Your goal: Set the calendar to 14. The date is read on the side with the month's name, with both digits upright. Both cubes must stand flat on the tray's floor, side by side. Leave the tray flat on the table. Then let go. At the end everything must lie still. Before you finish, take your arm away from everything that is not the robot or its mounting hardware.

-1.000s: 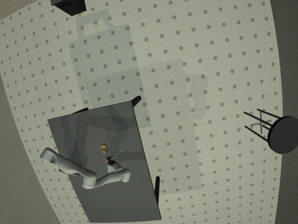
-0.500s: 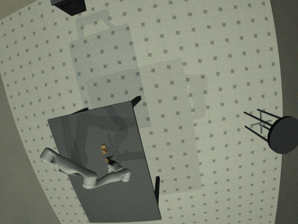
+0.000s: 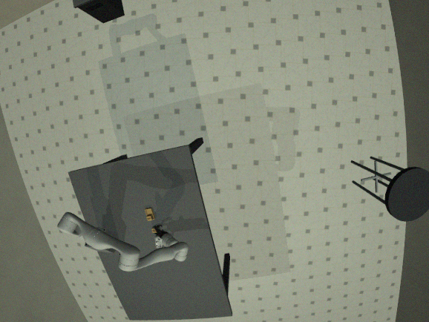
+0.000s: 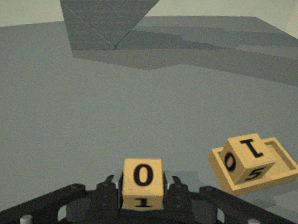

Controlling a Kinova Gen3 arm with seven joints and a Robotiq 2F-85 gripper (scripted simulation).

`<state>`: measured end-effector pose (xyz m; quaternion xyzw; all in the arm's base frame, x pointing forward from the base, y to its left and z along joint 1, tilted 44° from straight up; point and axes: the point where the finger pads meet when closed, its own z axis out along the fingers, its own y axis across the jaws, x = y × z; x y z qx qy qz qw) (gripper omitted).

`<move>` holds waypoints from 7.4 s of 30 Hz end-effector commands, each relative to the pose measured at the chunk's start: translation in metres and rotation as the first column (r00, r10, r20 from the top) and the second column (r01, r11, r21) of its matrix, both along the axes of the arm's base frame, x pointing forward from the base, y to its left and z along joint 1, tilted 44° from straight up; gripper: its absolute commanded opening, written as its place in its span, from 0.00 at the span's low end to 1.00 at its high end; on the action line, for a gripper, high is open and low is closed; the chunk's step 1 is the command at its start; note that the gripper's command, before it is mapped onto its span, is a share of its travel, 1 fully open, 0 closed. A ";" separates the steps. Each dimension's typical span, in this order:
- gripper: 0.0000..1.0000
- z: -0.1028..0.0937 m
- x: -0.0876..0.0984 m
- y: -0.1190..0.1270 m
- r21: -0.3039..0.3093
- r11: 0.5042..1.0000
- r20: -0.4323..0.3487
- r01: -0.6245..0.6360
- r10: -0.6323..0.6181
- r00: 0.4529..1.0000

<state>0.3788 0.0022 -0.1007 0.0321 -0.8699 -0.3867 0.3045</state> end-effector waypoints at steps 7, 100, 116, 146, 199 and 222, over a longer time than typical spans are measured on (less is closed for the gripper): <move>0.28 0.000 0.000 -0.001 -0.001 1.000 0.001 0.001 -0.001 1.000; 0.69 0.030 -0.007 -0.028 -0.001 1.000 0.001 0.001 -0.001 1.000; 0.69 0.050 -0.012 -0.047 -0.001 1.000 0.001 0.001 -0.001 1.000; 0.69 0.051 -0.014 -0.047 -0.024 0.988 0.158 0.155 -0.150 0.976; 0.69 0.052 -0.018 -0.047 -0.026 0.931 0.367 0.364 -0.330 0.870; 0.69 0.050 -0.018 -0.045 -0.001 0.901 0.438 0.435 -0.390 0.810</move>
